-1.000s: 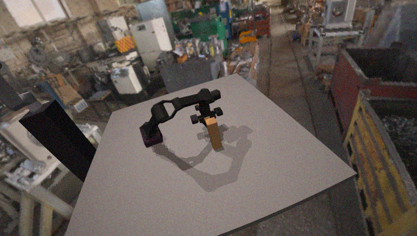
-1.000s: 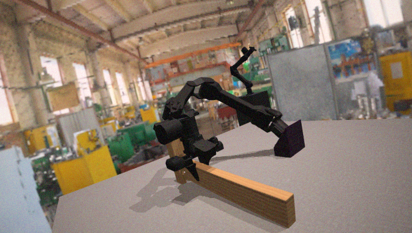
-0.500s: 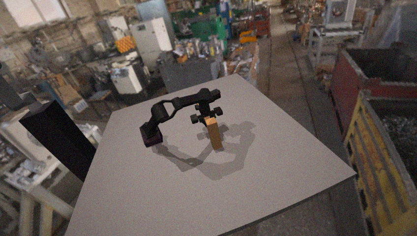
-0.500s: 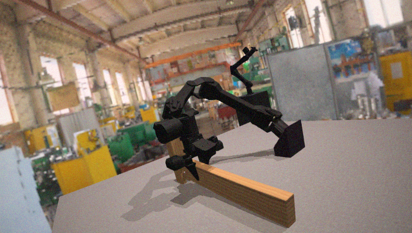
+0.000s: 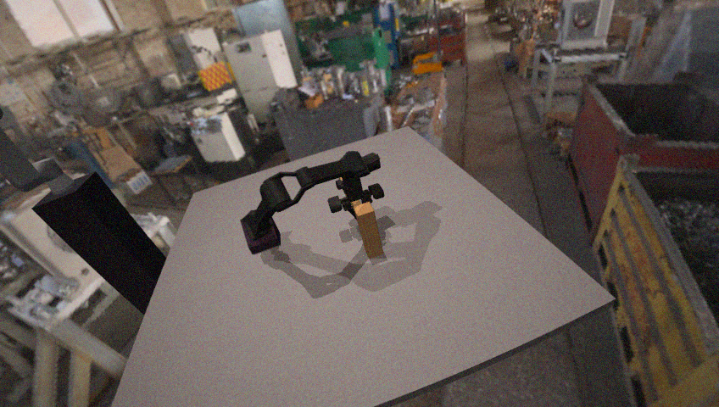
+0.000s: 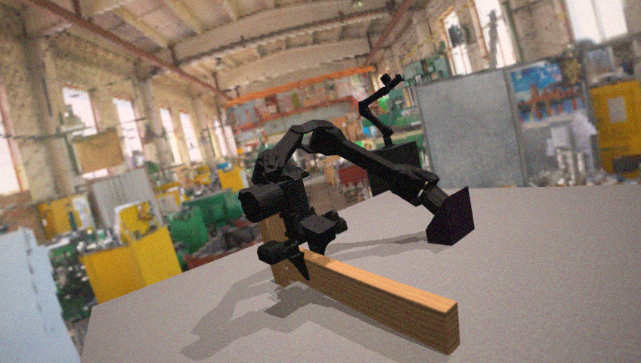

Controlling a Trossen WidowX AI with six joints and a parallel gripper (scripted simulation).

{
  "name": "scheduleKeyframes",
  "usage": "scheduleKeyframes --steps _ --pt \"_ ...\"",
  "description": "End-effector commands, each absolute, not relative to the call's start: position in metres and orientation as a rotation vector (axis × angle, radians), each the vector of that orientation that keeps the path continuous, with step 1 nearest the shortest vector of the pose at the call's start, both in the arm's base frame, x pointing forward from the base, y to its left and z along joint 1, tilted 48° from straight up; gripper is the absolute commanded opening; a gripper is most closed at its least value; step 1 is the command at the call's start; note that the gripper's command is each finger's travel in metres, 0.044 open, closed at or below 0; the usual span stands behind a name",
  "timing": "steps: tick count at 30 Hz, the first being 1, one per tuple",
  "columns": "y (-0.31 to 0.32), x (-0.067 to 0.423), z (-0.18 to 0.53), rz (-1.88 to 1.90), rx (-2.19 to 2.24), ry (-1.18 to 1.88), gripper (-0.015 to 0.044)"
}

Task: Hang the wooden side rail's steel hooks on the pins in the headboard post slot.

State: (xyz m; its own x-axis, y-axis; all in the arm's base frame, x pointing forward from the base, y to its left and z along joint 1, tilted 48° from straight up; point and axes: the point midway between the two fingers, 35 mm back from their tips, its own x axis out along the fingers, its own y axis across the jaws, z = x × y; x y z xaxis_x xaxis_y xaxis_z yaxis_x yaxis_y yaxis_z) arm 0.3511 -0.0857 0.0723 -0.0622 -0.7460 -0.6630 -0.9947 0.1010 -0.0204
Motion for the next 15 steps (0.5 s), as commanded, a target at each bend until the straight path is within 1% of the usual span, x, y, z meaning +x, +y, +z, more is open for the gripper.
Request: scheduleKeyframes --steps 1,15 --pt "-0.0795 0.3532 0.0751 0.623 -1.702 1.844 0.0000" --pt "-0.0778 0.3533 0.0766 0.623 -1.702 1.844 0.0000"
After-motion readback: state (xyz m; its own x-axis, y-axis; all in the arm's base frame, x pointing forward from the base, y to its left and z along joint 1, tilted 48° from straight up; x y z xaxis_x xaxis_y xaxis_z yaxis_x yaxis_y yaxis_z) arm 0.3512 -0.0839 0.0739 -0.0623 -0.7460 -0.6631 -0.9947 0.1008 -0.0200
